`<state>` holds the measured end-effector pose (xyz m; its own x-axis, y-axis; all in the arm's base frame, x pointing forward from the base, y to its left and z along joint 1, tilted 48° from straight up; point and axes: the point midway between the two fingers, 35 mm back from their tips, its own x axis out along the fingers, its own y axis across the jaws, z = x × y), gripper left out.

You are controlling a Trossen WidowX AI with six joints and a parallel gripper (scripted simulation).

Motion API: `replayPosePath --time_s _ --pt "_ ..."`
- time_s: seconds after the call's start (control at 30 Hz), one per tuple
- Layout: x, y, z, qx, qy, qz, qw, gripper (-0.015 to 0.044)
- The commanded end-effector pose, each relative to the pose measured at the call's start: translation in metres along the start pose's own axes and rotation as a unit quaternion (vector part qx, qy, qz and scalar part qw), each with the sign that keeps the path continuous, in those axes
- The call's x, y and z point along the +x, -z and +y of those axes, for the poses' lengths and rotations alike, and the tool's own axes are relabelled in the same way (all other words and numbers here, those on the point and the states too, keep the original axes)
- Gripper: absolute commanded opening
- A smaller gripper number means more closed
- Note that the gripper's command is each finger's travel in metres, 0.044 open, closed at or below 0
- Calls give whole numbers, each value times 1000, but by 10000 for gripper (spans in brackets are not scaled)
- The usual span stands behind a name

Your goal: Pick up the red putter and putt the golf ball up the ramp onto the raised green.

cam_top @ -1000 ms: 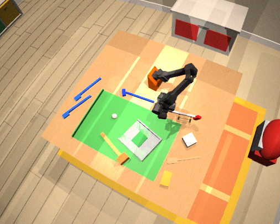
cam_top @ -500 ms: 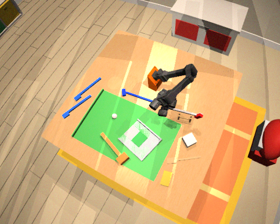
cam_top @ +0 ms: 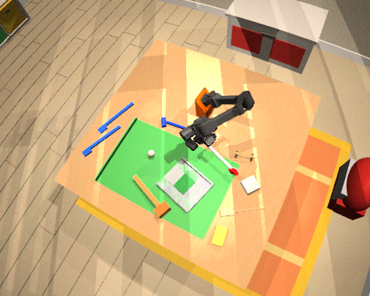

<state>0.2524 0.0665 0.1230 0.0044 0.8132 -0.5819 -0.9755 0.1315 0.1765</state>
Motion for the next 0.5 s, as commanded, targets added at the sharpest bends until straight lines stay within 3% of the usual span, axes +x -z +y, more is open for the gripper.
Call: replayPosePath --time_s 0.0,0.47 --pt "-7 20 -13 64 11 10 998 0" --pt "-30 107 -44 303 44 35 951 0"
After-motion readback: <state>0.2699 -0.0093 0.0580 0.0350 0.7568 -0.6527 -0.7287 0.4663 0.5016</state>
